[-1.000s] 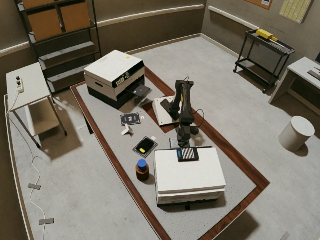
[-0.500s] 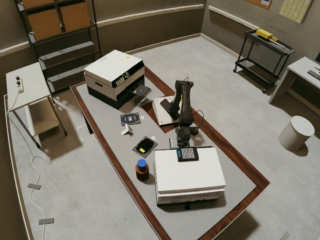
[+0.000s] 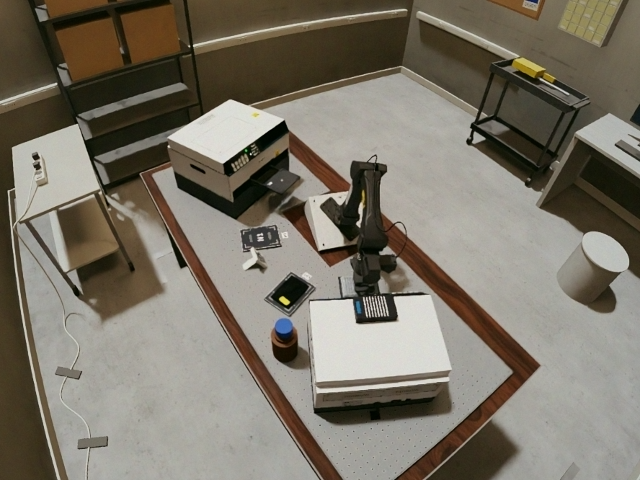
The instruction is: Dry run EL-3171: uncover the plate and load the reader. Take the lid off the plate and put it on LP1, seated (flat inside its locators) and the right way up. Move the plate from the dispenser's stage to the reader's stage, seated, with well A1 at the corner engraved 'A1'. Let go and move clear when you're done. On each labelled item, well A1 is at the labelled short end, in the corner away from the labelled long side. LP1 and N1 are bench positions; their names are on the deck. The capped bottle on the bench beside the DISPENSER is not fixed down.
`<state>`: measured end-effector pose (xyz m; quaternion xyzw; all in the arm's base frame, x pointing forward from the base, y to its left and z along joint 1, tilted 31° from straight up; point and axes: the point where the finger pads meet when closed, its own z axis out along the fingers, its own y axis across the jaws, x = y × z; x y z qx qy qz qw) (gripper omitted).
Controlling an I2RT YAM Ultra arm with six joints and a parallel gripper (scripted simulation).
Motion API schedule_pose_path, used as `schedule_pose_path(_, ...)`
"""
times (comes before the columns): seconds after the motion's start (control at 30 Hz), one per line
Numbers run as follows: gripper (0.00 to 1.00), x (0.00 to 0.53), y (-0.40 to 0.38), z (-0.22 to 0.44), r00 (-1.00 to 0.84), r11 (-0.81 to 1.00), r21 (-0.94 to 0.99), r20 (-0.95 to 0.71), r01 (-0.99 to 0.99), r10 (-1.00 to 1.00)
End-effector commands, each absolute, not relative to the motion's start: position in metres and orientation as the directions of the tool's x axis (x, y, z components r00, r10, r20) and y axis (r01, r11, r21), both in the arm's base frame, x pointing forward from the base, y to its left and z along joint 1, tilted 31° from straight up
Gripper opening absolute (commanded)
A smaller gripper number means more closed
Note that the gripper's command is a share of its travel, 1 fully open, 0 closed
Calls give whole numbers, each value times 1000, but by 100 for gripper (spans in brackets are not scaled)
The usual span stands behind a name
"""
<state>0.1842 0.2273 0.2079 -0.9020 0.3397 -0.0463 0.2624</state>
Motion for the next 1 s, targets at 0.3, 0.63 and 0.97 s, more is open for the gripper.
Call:
schedule_pose_path(0.3, 100, 185, 230, 210, 765, -623, -519, -96, -585, -637)
schedule_pose_path(0.63, 98, 185, 230, 210, 765, -623, -519, -96, -585, -637)
schedule_pose_path(0.97, 91, 185, 230, 210, 765, -623, -519, -96, -585, -637)
